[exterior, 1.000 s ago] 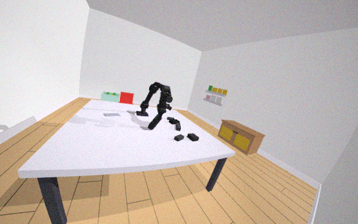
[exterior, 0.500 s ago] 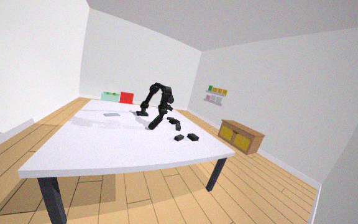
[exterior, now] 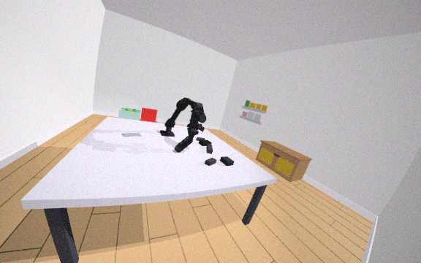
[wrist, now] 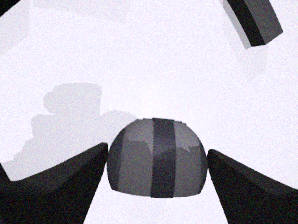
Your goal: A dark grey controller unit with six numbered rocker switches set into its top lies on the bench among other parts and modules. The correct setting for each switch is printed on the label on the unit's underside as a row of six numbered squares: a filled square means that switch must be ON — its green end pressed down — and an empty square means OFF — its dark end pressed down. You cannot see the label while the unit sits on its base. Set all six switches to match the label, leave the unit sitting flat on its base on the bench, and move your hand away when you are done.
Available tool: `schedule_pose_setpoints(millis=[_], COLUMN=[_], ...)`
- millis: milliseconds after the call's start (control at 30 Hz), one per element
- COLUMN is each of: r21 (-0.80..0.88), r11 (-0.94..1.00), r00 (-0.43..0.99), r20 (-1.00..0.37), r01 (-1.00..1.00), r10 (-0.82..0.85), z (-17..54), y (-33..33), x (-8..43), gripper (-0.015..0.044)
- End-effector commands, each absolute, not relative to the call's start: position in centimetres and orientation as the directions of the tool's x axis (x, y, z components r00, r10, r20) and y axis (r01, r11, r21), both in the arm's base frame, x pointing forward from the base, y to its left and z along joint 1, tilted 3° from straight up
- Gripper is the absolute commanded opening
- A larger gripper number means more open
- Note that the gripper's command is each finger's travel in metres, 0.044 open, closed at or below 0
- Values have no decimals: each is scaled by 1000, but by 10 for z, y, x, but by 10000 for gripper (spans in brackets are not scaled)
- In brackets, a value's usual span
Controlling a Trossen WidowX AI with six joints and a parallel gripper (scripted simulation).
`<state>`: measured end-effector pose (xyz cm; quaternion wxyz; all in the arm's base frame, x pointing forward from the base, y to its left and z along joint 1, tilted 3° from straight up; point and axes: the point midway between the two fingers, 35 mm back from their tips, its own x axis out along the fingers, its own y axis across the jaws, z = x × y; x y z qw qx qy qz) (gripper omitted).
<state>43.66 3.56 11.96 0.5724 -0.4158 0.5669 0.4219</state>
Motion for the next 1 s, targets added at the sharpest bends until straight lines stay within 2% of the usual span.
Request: schedule_pose_setpoints(millis=[0, 967], r21=[12, 12], r11=[307, 307], r00=[-8, -8], r20=[-1000, -1000], r01=[-952, -952], r10=[12, 14], z=[115, 104], y=[36, 55], x=[437, 443], gripper=[338, 338])
